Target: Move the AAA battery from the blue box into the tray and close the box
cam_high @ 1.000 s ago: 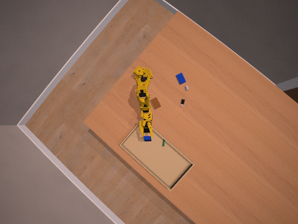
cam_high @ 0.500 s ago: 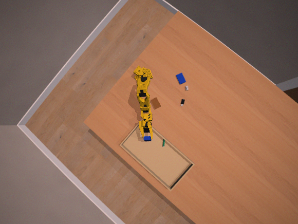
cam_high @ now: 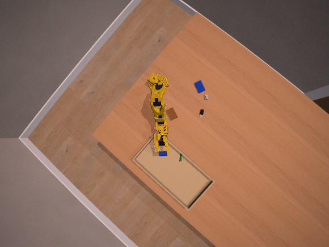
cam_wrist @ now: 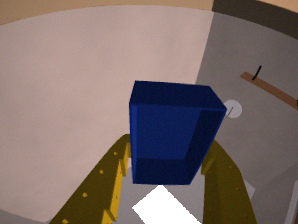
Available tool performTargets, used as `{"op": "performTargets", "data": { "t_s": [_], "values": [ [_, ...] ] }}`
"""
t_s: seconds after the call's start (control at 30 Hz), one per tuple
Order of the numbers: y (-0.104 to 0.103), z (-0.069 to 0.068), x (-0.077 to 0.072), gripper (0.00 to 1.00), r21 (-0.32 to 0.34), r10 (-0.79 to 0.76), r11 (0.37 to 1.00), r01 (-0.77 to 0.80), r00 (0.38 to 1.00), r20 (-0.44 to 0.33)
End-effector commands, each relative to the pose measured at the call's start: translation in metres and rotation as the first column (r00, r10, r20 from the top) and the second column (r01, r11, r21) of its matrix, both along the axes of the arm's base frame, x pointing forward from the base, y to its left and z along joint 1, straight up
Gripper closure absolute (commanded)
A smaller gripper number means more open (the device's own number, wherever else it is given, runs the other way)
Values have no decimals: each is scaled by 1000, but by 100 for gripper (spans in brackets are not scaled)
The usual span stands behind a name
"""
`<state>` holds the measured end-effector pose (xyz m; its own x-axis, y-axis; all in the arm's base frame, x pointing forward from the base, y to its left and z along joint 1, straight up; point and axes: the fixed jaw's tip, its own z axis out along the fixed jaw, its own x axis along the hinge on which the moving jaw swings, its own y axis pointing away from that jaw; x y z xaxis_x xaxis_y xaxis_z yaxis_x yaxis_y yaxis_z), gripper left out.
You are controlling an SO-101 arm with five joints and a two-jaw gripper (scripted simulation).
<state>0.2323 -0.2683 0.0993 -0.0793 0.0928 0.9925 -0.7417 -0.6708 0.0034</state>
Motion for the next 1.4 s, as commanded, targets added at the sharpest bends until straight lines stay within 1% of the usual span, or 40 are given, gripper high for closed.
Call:
{"op": "performTargets", "data": {
  "t_s": [0.0,0.9,1.37],
  "values": [
    [2,12,5,80,-1,16,1000,-16,1000,12],
    [-1,-3,8,80,152,25,988,-4,990,-137],
    [-1,-8,8,80,198,33,980,3,983,-182]
  ]
}}
